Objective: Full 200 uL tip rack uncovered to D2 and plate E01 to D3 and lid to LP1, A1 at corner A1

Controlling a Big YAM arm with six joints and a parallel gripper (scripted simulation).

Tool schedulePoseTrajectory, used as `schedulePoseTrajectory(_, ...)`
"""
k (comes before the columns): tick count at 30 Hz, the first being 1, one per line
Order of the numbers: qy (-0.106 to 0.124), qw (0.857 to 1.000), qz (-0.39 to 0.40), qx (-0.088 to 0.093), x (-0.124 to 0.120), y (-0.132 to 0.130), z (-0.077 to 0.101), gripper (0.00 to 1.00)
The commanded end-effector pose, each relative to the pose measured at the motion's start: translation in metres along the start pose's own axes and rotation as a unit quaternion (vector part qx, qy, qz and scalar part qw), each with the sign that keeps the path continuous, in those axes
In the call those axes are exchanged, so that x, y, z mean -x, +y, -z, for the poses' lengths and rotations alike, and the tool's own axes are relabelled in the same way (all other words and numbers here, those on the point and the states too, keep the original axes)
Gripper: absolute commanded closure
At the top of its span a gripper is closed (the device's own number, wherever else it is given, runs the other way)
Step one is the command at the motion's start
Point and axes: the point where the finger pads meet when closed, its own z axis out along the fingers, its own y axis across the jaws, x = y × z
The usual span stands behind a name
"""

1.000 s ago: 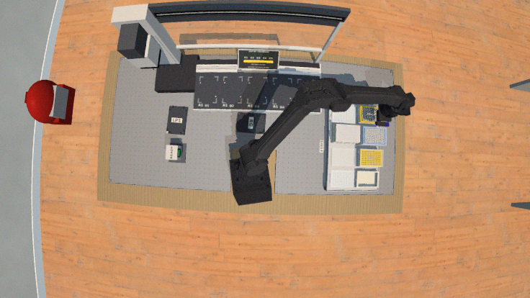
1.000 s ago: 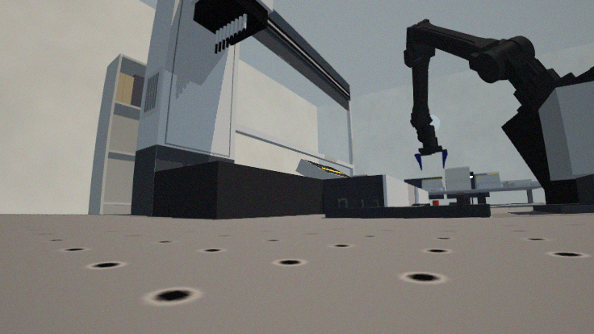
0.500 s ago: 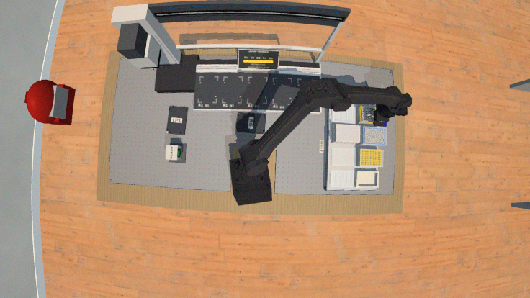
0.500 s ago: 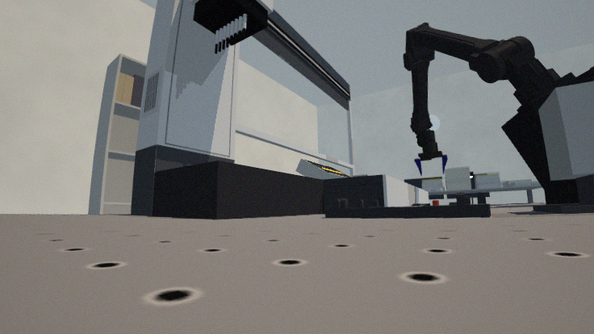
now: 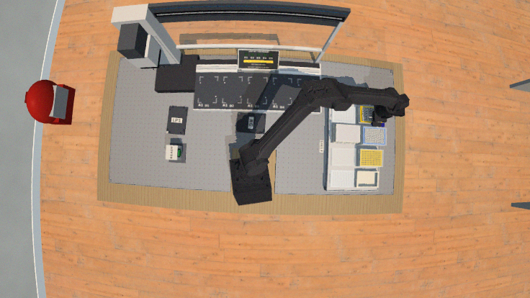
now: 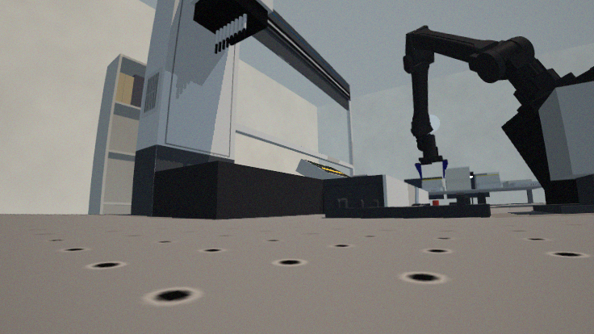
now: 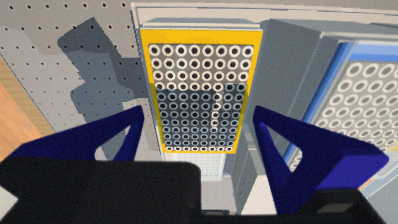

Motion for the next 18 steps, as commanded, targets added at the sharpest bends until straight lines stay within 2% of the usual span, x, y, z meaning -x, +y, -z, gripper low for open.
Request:
schedulePoseTrajectory(1, -0.011, 1.0, -0.007, 0.002, 0.008, -0.003, 0.0, 0.0)
schedulePoseTrajectory(2, -0.011, 1.0, -0.007, 0.002, 0.008, -0.003, 0.0, 0.0)
schedulePoseTrajectory(3, -0.022, 1.0, 0.0, 0.007, 0.009, 0.007, 0.015, 0.0)
schedulePoseTrajectory(5, -0.018, 1.0, 0.004, 0.006, 0.008, 0.012, 0.003, 0.0)
schedulePoseTrajectory(7, -0.009, 1.0, 0.001, 0.002, 0.005, 0.007, -0.012, 0.0)
schedulePoseTrajectory(9, -0.008, 1.0, -0.004, 0.001, 0.005, 0.0, -0.015, 0.0)
schedulePoseTrajectory(12, -0.02, 1.0, -0.004, 0.006, 0.01, 0.002, -0.002, 0.0)
schedulePoseTrajectory(13, -0.022, 1.0, -0.002, 0.007, 0.011, 0.005, -0.003, 0.0)
schedulePoseTrajectory(16, -0.009, 1.0, 0.001, 0.002, 0.005, 0.007, -0.027, 0.0)
schedulePoseTrajectory(18, -0.008, 1.0, 0.001, 0.002, 0.004, 0.006, -0.029, 0.0)
